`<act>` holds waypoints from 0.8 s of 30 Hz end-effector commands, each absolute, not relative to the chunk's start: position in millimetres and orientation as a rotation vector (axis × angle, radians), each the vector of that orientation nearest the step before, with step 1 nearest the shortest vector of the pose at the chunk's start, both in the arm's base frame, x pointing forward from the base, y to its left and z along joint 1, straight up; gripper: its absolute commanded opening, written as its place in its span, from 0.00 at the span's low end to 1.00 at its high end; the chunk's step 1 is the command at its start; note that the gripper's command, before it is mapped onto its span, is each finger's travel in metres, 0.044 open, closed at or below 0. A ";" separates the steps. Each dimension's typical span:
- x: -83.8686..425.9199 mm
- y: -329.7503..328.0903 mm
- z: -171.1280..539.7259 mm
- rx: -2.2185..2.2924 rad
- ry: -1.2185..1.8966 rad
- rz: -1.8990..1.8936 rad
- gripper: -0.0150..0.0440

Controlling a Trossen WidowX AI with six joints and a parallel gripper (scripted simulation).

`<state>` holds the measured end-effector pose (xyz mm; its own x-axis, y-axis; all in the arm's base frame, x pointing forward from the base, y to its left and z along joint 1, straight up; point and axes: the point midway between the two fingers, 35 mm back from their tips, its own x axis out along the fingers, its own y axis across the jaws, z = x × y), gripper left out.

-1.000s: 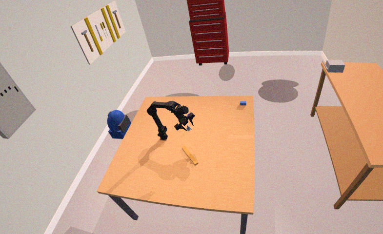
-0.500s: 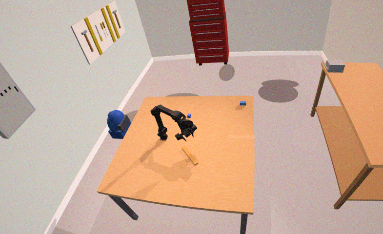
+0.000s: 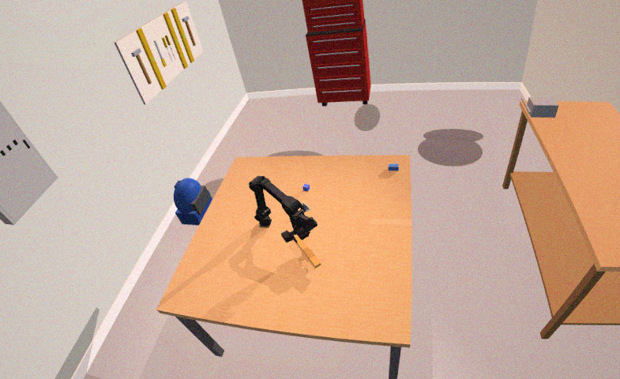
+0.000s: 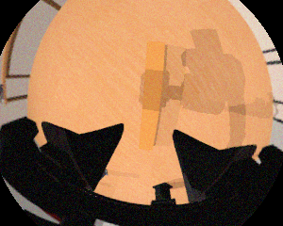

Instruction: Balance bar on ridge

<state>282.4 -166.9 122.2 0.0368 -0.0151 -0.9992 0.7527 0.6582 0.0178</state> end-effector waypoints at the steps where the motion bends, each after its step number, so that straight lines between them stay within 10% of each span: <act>1: 281.8 -168.7 112.9 0.651 1.438 -0.657 0.79; 24: 282.9 -169.3 59.9 0.651 1.438 -0.657 0.79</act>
<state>283.8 -168.8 67.2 0.0350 -0.0142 -0.9993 0.7487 0.6627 0.0168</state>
